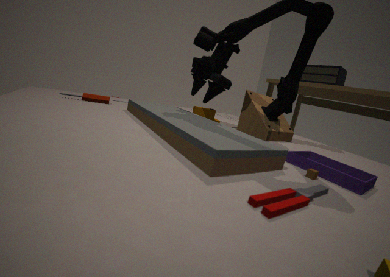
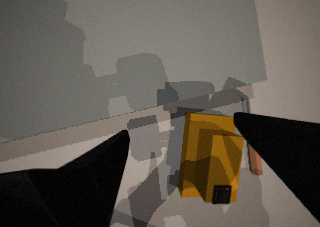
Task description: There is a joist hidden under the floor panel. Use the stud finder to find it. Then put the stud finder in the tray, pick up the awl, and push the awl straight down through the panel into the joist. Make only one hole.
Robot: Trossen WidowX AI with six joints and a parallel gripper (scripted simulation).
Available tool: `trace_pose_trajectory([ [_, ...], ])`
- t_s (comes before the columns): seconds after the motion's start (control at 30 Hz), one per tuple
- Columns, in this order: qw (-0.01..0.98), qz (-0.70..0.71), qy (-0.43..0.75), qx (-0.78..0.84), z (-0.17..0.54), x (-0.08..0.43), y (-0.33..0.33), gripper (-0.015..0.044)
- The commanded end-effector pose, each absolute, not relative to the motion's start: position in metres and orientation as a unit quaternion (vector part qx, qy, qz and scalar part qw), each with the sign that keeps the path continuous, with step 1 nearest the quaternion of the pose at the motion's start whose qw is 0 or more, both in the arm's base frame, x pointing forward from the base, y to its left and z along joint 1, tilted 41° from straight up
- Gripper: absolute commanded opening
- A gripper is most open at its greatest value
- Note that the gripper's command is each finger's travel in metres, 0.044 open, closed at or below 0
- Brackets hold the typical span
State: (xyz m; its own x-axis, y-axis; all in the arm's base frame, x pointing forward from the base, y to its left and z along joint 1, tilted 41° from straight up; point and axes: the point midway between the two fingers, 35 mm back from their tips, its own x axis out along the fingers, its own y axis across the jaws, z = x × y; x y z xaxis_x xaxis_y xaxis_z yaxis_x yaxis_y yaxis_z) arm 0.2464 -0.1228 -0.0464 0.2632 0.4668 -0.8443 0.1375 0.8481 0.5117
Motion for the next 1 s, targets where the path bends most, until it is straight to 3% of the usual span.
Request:
trace_pose_trajectory([
  [0.0, 0.722, 0.069, 0.599, 0.339, -0.08, 0.198, -0.15, 0.044],
  [0.13, 0.705, 0.051, 0.592, 0.387, -0.097, 0.171, -0.158, 0.044],
  [0.97, 0.705, 0.051, 0.592, 0.387, -0.103, 0.179, -0.144, 0.044],
])
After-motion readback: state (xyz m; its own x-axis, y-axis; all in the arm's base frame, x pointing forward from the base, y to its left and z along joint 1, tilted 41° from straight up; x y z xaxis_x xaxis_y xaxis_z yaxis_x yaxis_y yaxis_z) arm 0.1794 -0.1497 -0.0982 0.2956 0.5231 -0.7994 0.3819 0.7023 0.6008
